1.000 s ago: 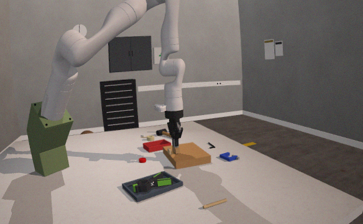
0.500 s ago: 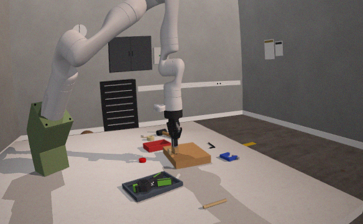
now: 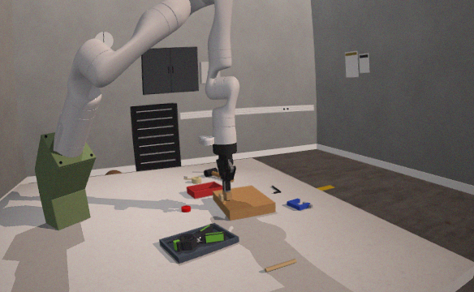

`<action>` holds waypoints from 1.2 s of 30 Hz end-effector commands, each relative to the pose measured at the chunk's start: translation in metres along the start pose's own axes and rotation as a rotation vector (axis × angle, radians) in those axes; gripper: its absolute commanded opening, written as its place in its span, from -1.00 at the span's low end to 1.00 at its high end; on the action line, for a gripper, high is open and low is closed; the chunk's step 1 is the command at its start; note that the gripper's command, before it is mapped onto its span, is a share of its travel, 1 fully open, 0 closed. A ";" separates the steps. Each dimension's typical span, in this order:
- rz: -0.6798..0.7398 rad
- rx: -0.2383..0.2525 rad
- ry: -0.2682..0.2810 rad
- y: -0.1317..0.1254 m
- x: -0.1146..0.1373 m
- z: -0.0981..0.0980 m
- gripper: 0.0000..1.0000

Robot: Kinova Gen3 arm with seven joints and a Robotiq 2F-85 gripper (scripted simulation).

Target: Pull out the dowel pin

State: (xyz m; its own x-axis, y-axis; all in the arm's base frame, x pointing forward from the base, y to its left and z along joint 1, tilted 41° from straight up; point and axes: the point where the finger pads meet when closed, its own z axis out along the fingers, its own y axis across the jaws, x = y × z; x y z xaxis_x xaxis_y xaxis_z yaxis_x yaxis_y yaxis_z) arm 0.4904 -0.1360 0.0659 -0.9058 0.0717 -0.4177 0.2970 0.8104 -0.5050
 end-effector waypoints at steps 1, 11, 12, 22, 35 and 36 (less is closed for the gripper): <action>0.012 -0.003 -0.003 0.002 0.001 0.000 -0.80; 0.019 -0.004 -0.003 0.004 0.003 0.000 -0.80; 0.019 -0.004 -0.003 0.004 0.004 0.000 -0.80; 0.026 -0.003 -0.003 0.006 0.006 0.000 -0.80; 0.030 -0.003 -0.003 0.007 0.006 0.000 -0.80; 0.031 -0.003 -0.003 0.007 0.006 0.000 -0.80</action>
State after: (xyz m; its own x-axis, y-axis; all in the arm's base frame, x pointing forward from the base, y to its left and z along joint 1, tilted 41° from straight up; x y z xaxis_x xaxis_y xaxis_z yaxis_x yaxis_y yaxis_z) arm 0.4865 -0.1311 0.0606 -0.8998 0.0874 -0.4276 0.3146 0.8089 -0.4968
